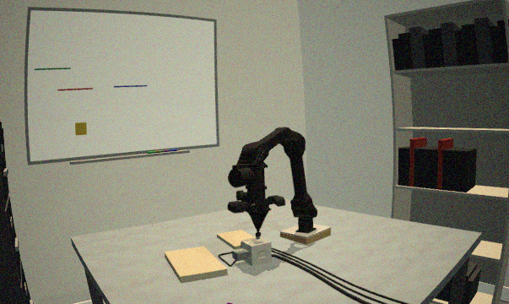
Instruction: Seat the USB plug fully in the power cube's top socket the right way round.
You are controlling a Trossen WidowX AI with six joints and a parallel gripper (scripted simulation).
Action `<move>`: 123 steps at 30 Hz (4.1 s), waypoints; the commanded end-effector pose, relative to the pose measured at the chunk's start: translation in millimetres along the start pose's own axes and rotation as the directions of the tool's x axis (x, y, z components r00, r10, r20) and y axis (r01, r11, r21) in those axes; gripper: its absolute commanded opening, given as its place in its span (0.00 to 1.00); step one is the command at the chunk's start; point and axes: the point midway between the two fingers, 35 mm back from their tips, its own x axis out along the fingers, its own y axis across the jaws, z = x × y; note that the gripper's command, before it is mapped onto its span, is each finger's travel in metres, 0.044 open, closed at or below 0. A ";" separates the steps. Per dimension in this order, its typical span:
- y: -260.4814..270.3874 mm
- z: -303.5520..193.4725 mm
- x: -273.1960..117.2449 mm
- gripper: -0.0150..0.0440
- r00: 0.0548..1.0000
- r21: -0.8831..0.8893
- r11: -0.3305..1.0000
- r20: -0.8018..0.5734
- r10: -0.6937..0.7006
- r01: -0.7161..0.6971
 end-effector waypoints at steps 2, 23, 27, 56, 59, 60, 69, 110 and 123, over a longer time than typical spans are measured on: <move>-0.5 -0.6 1.7 0.25 1.000 -0.005 1.000 -0.006 -0.005 0.005; -0.1 -1.3 4.2 0.25 1.000 -0.013 1.000 -0.012 -0.005 0.005; 0.0 -1.4 4.7 0.25 1.000 -0.014 1.000 -0.014 -0.005 0.005; 0.1 -1.4 8.2 0.25 1.000 -0.015 1.000 -0.014 -0.005 0.005; 0.1 -1.3 8.5 0.25 1.000 -0.015 1.000 -0.014 -0.005 0.005; 0.1 -1.3 8.7 0.25 1.000 -0.015 1.000 -0.014 -0.005 0.005; 0.0 -1.3 9.7 0.25 1.000 -0.015 1.000 -0.014 -0.005 0.005; 0.0 -1.2 14.7 0.25 1.000 -0.015 1.000 -0.014 -0.005 0.005; 0.0 -1.1 16.2 0.25 1.000 -0.015 1.000 -0.014 -0.005 0.005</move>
